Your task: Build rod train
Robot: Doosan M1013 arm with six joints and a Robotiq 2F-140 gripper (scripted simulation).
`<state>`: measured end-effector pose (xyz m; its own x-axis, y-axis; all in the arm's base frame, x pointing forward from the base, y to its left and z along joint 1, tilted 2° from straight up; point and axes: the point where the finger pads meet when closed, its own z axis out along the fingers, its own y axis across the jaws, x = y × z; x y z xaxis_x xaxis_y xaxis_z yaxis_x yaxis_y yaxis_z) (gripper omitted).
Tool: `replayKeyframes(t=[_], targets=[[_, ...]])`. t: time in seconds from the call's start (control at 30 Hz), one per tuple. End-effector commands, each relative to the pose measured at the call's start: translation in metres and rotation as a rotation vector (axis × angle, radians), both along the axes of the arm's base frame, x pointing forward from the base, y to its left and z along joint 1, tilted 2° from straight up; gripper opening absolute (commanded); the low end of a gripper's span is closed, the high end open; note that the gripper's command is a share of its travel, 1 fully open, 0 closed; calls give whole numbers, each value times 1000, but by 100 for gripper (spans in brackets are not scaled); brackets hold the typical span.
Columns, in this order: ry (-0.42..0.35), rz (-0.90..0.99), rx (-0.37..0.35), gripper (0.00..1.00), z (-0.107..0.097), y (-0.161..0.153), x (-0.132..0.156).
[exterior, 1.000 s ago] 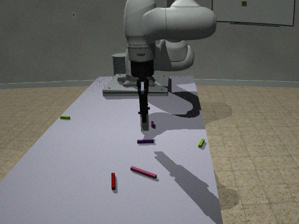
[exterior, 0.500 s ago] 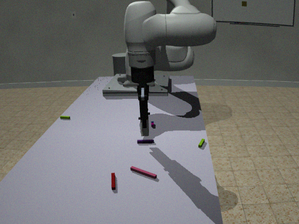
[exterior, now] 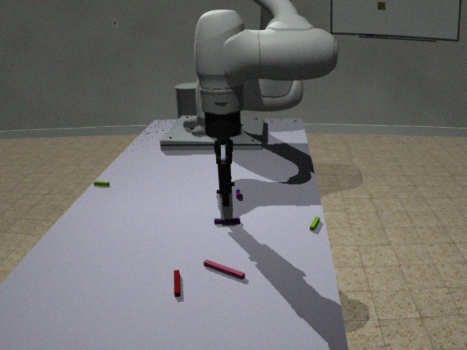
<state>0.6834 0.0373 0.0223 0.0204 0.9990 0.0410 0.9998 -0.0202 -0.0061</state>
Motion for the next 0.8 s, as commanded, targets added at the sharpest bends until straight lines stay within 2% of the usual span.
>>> replayKeyframes(t=[0.0,0.77], targets=[[0,0,0,23,-1,0,0],[0,0,0,23,-3,0,0]])
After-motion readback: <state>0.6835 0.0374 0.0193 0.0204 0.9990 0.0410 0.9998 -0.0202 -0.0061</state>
